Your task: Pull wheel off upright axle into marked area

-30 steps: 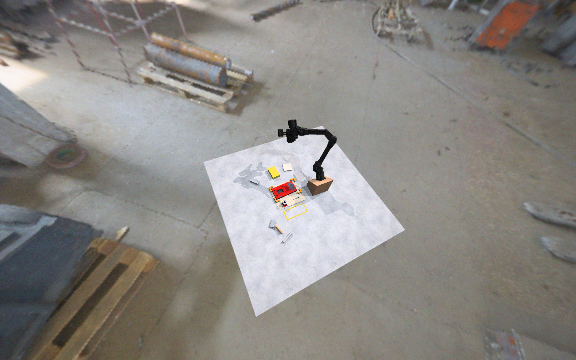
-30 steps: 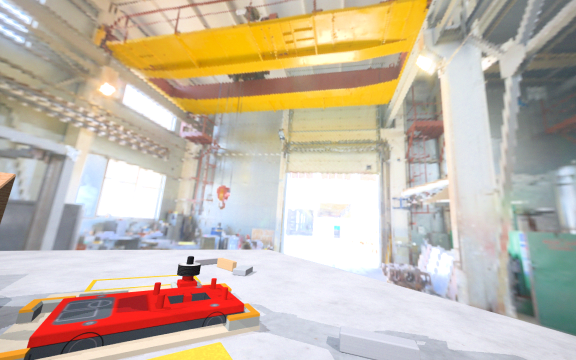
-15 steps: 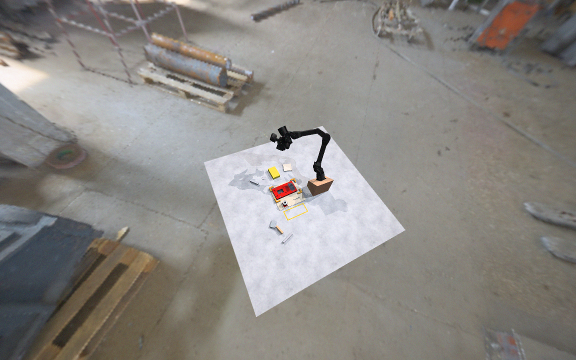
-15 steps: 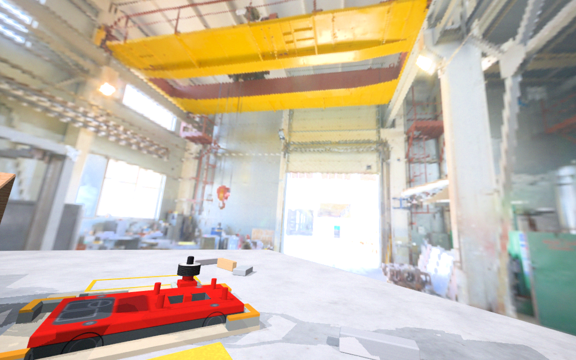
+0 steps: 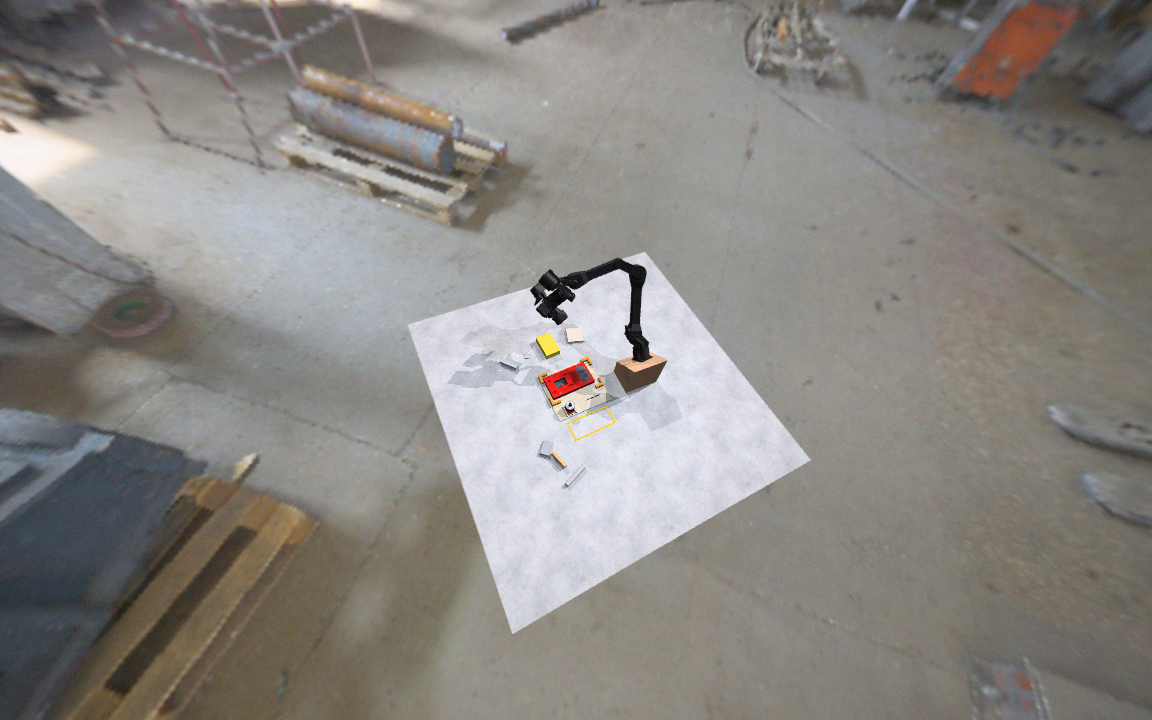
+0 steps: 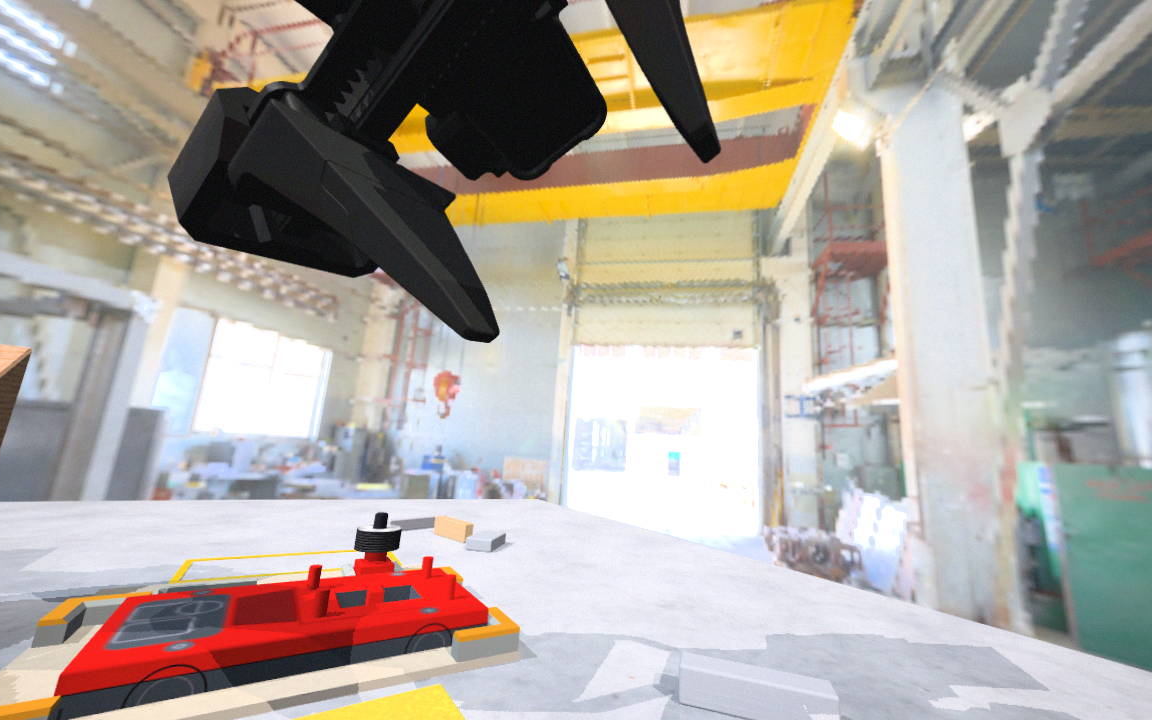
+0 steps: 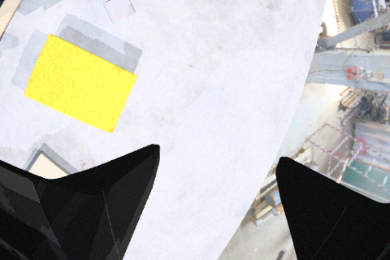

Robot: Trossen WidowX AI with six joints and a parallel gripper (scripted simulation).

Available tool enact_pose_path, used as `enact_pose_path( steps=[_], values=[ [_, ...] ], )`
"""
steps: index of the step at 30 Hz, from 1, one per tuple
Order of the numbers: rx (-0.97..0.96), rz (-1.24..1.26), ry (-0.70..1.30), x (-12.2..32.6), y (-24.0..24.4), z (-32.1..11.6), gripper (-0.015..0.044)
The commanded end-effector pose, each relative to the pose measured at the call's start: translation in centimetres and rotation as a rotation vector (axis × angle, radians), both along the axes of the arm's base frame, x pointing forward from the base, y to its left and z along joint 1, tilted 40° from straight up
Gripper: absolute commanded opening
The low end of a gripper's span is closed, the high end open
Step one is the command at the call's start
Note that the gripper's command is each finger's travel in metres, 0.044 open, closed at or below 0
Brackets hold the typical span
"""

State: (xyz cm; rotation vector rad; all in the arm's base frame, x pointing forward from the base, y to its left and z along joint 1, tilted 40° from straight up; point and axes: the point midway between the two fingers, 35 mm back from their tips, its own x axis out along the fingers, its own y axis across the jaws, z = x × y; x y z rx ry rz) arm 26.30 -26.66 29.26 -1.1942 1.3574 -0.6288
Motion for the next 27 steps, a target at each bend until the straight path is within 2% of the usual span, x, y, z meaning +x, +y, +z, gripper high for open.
enact_pose_path(
  steps=[1, 16, 27],
  values=[
    [0.092, -0.039, -0.128, 2.2, 1.0, -2.2, 0.03],
    [0.397, -0.302, -0.535, 8.3, 6.3, -10.3, 0.03],
    [0.547, -0.555, -0.754, 11.2, 12.0, -16.8, 0.03]
  ],
)
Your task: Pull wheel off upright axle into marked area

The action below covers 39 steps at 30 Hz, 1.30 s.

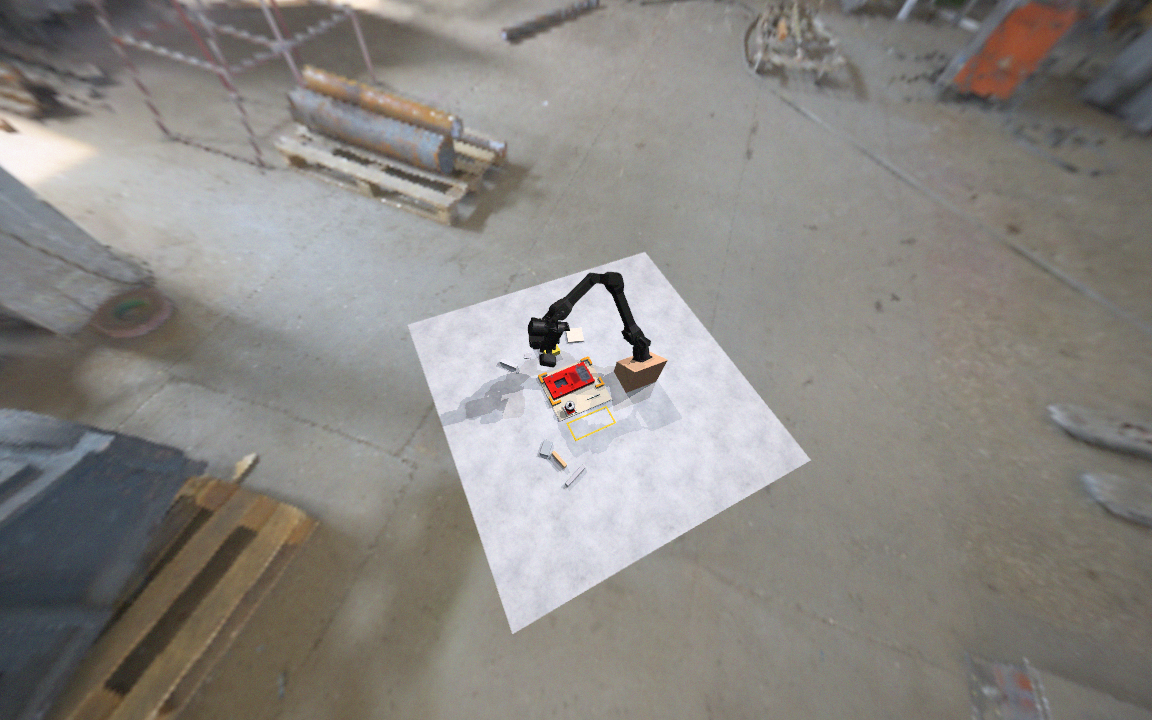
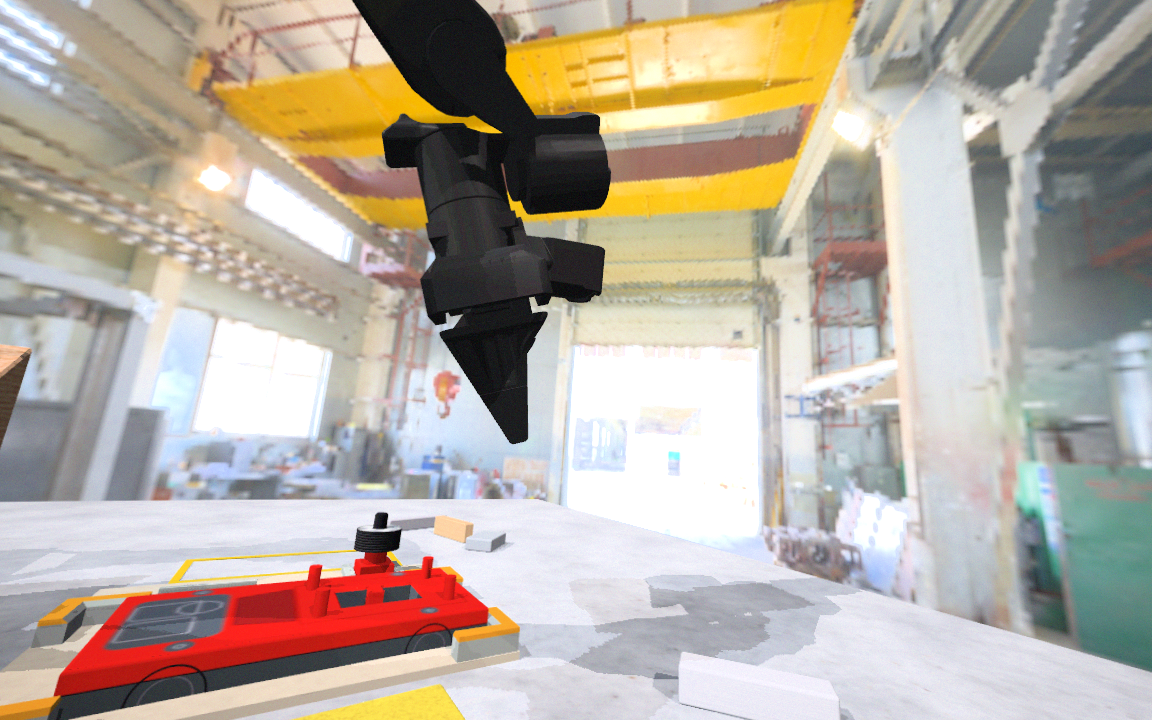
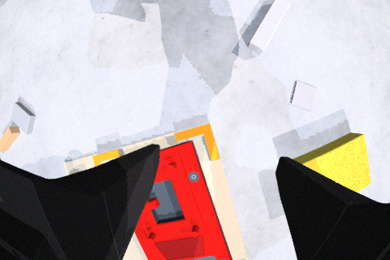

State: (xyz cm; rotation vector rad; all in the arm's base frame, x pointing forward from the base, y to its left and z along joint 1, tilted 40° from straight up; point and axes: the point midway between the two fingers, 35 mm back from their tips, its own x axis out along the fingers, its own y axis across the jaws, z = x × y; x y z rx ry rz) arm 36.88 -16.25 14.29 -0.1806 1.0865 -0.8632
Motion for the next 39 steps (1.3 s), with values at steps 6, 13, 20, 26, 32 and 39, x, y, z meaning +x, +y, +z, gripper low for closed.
enact_pose_path(
  steps=[6, 13, 20, 26, 32, 39],
  values=[
    [0.121, -0.249, -0.144, 1.2, 4.3, -4.7, 0.03],
    [0.172, -0.469, -0.252, 1.2, 7.4, -8.0, 0.03],
    [0.184, -0.692, -0.363, 0.7, 10.4, -11.0, 0.03],
    [0.164, -0.881, -0.467, -0.1, 12.8, -13.5, 0.03],
    [0.125, -1.039, -0.571, -1.1, 14.8, -15.5, 0.03],
    [0.124, -1.044, -0.575, -1.1, 14.8, -15.5, 0.03]
  ],
)
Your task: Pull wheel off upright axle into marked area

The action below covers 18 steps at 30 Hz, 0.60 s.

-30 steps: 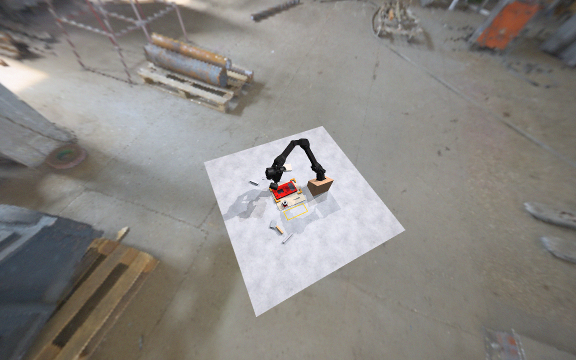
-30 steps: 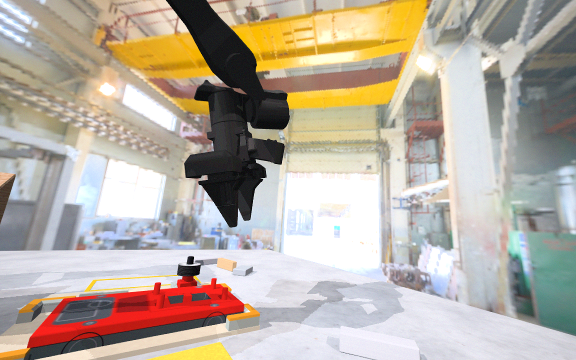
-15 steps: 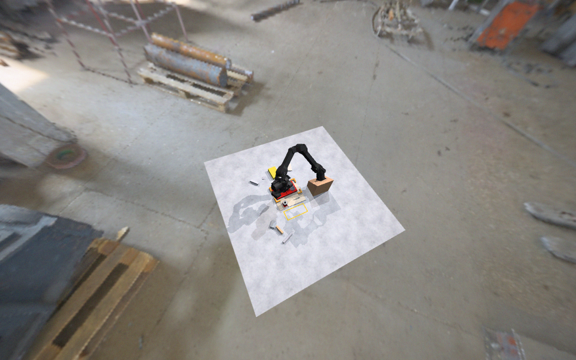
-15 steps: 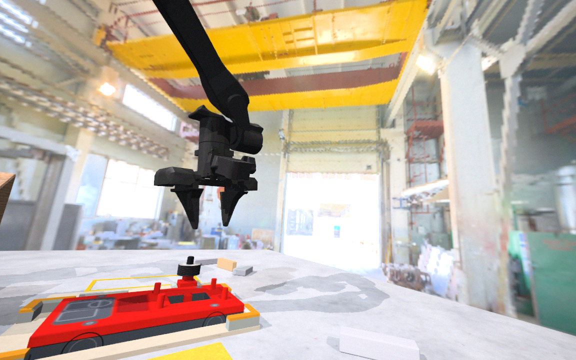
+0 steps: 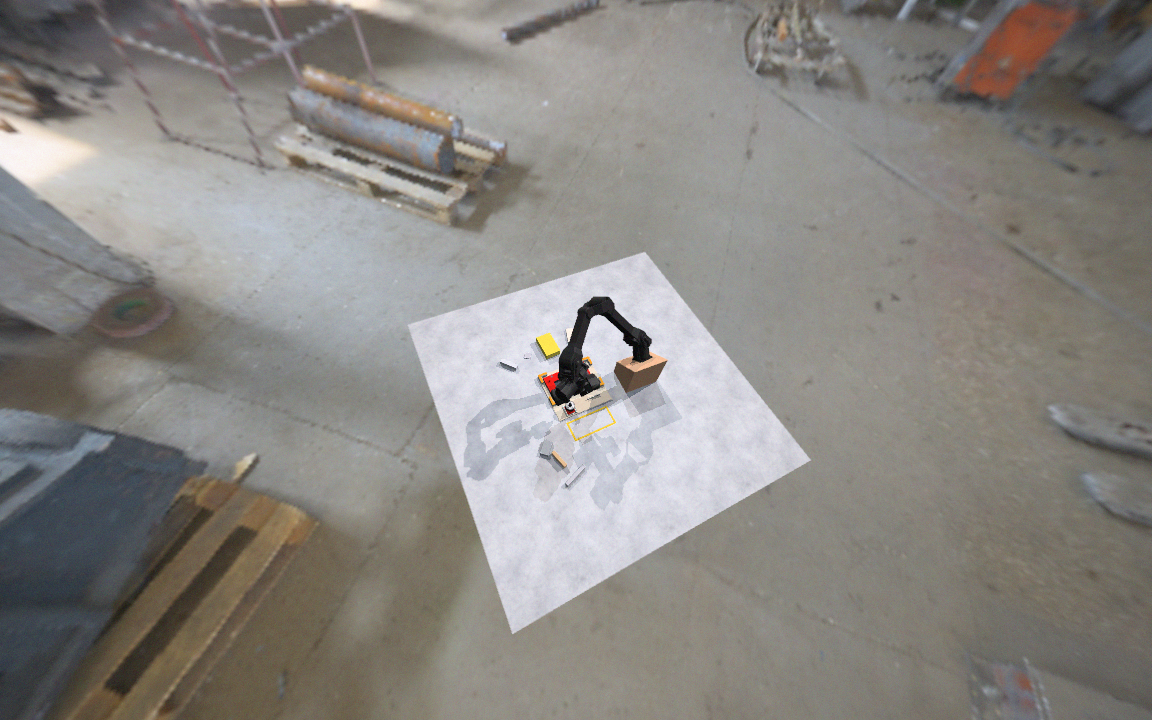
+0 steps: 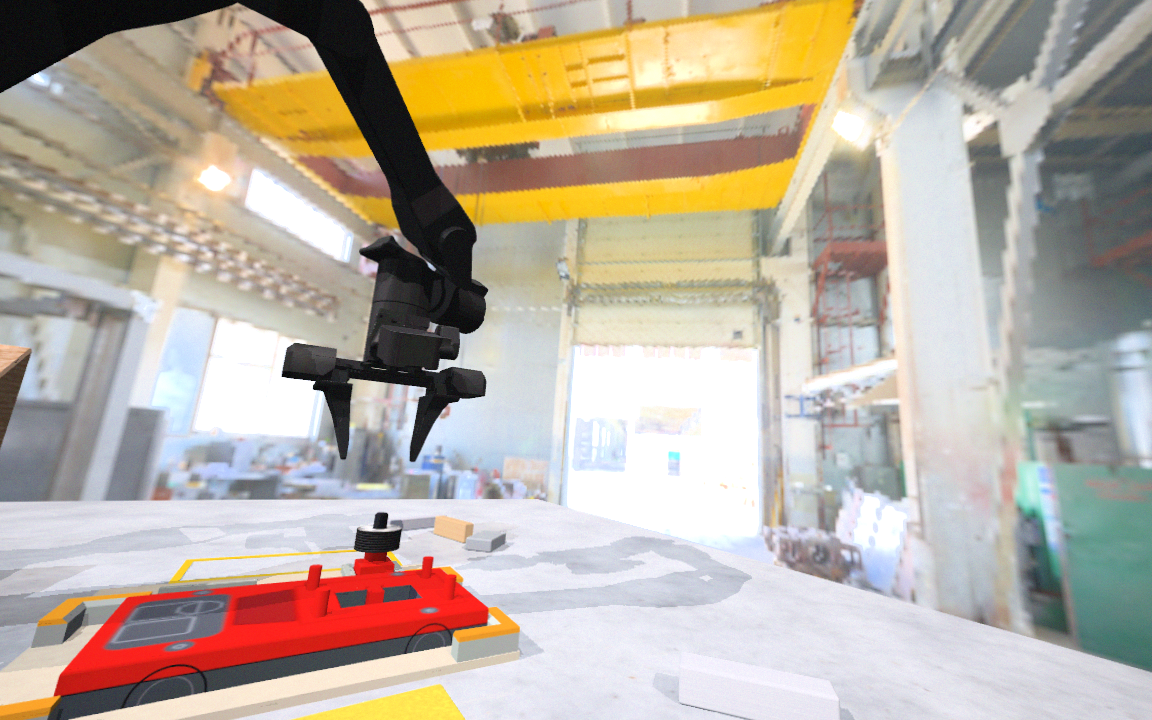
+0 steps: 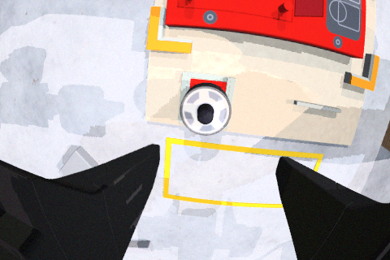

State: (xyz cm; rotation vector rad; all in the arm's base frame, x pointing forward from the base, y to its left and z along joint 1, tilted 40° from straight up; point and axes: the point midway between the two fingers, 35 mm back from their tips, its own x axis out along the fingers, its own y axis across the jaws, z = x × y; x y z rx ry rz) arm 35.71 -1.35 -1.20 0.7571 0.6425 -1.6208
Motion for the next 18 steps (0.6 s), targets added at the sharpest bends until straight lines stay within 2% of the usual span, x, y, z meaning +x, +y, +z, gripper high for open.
enact_pose_path(
  steps=[1, 9, 18],
  values=[
    [-0.001, -0.016, -0.008, 0.3, -0.2, 0.0, 0.03],
    [-0.001, -0.016, -0.009, 0.9, -0.9, 0.2, 0.03],
    [-0.002, -0.016, -0.009, 0.4, -3.7, -3.5, 0.03]
  ],
)
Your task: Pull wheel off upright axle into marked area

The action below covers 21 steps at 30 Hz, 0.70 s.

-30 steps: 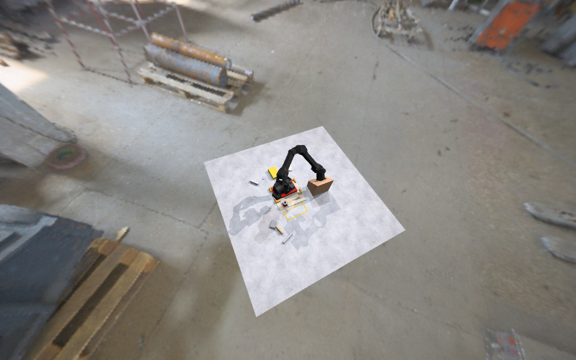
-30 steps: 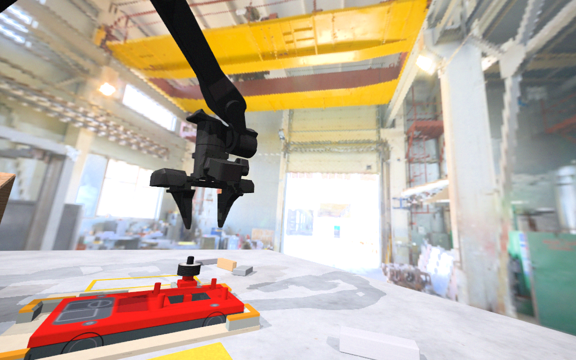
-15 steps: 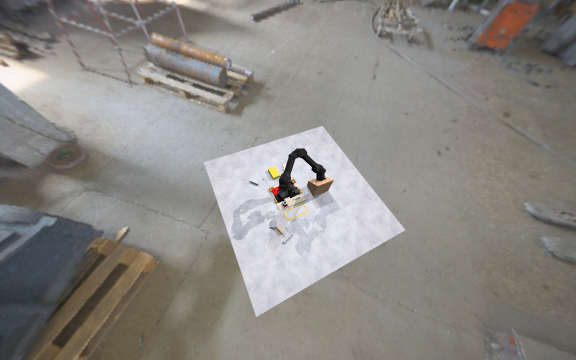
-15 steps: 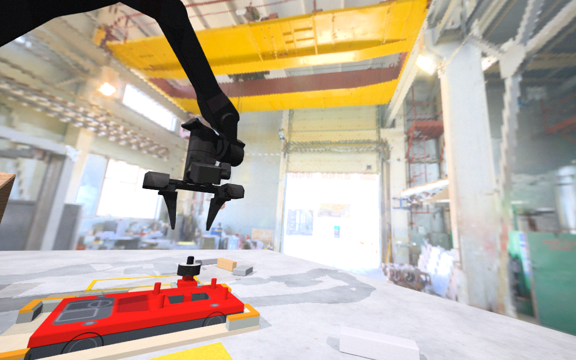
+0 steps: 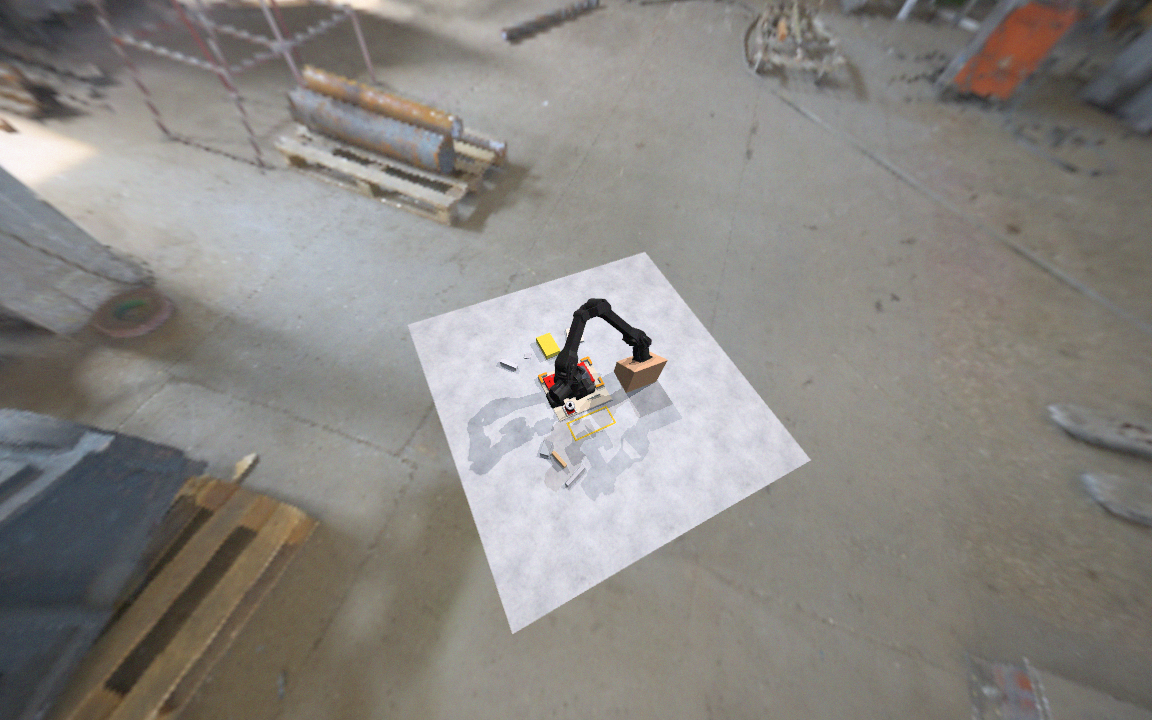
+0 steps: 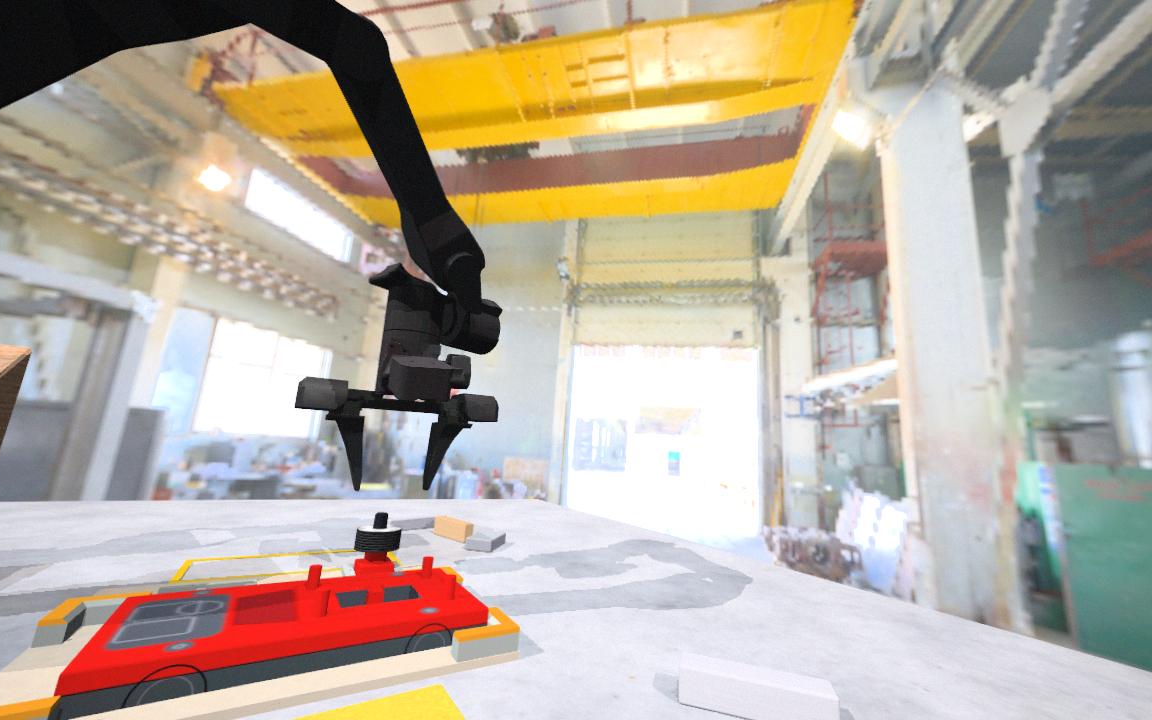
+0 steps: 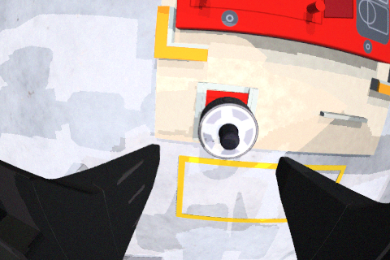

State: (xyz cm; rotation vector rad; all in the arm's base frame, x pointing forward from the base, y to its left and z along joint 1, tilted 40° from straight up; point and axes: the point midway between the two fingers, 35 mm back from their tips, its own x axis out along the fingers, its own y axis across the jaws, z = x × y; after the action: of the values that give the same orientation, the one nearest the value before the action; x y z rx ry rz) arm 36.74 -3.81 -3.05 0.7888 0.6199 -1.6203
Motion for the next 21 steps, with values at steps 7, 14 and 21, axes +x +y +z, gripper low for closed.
enact_pose_path(
  steps=[7, 14, 21],
  values=[
    [-0.008, -0.001, 0.021, -1.1, -2.9, -3.5, 0.03],
    [-0.005, -0.01, 0.018, -1.1, -2.8, -3.3, 0.0188],
    [-0.005, -0.01, 0.018, -1.1, -2.8, -3.3, 0.0142]
  ],
)
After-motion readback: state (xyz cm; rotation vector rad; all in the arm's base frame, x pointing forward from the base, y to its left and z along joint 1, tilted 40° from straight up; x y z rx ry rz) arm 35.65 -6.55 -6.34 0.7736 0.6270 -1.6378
